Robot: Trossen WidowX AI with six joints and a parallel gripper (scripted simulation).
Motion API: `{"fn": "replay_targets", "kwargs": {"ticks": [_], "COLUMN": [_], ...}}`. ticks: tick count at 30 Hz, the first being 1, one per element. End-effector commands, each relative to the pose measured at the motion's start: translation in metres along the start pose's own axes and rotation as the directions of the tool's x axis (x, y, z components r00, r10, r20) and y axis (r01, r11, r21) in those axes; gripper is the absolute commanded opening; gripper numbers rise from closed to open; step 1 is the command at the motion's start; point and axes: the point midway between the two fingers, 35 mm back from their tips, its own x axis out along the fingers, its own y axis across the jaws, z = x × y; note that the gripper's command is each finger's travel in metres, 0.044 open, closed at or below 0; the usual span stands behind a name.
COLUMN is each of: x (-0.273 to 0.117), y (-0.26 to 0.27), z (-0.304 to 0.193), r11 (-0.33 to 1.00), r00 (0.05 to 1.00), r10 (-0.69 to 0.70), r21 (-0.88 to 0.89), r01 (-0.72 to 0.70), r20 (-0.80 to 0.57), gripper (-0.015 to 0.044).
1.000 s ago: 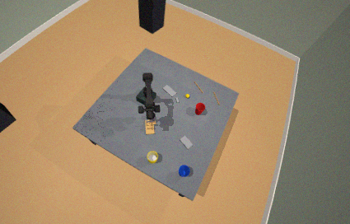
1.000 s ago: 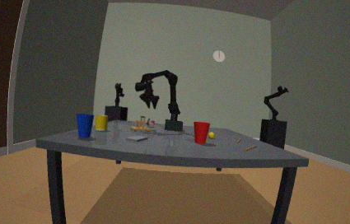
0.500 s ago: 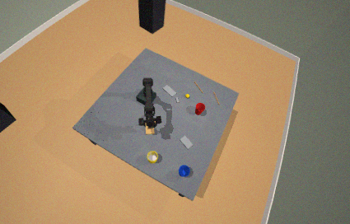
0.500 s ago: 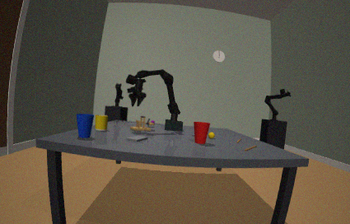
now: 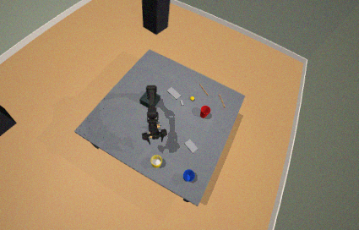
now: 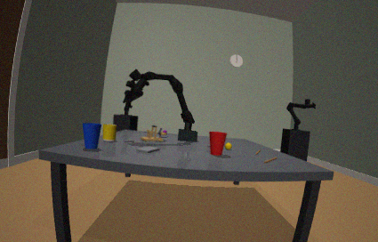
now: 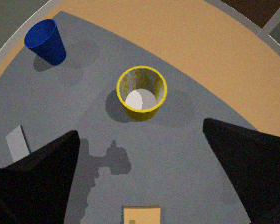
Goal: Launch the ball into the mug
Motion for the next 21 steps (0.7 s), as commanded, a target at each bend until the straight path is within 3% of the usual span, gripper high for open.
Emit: {"fn": "replay_targets", "kwargs": {"ticks": [1,20,21], "x": [-0.001,-0.001,-0.001], "y": [-0.002,-0.014,-0.014], "z": [0.028,0.027,0.027], "r11": [1.000,1.000,1.000], "r00": [0.996,0.995,0.995], "r10": [0.006,-0.010,-0.010], "r21": [-0.021,-0.002,-0.002], "r01": [-0.004,0.011,0.011], "r20": [0.094,0.100,0.100], "gripper": [0.0440,0.0440,0.0414]}}
